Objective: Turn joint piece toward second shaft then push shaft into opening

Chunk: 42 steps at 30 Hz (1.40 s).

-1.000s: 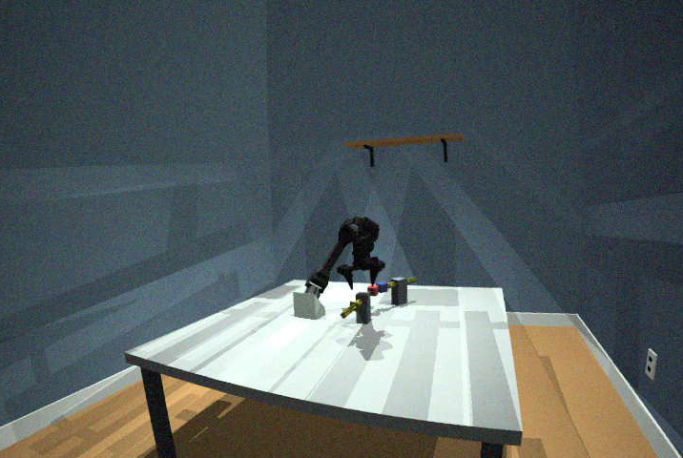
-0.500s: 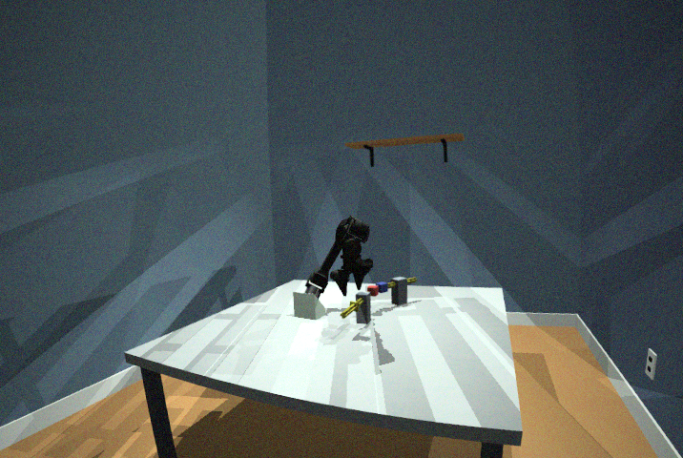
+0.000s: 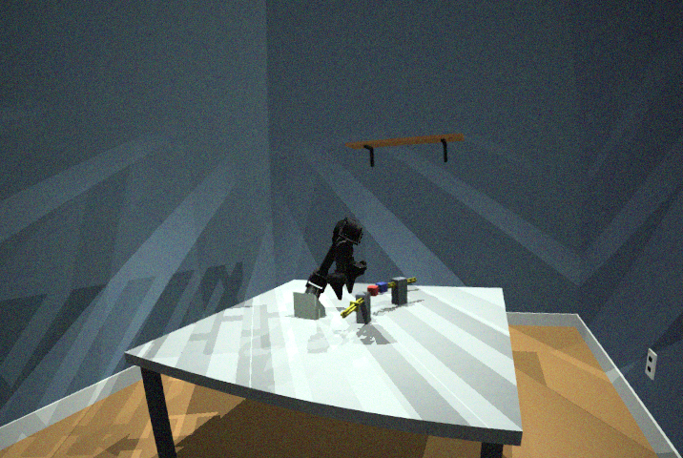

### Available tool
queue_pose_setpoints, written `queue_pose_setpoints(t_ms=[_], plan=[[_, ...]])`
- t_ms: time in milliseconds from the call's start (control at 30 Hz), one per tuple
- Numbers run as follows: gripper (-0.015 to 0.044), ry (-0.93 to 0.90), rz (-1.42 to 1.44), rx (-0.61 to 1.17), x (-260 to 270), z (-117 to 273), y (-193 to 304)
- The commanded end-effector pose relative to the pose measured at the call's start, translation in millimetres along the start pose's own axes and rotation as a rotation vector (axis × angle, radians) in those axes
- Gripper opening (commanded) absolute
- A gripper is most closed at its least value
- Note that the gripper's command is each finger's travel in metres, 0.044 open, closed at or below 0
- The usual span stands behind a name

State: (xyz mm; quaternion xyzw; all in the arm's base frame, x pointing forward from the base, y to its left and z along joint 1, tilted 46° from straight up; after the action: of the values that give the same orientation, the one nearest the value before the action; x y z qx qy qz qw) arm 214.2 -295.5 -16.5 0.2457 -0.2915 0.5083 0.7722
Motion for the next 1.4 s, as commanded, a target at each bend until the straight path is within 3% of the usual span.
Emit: queue_pose_setpoints(t_ms=[0,1367], plan=[[0.0440,0.007,-0.085,0.006,-1,-3,-1],[0.0440,0.115,-1.483,0.069,0,-65,-8]])
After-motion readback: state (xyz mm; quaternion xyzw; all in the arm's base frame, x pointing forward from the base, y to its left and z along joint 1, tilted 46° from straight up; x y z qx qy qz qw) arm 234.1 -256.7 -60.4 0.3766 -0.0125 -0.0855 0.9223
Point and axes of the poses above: the point midway between the two fingers, 35 mm back from their tips, its own z axis back along the fingers, its own x axis across the jaws, y = z × x, the point moved 2 cm from there along z, back along the fingers, and after that the axes turned 13 degrees about -z, right-handed, at the moved point
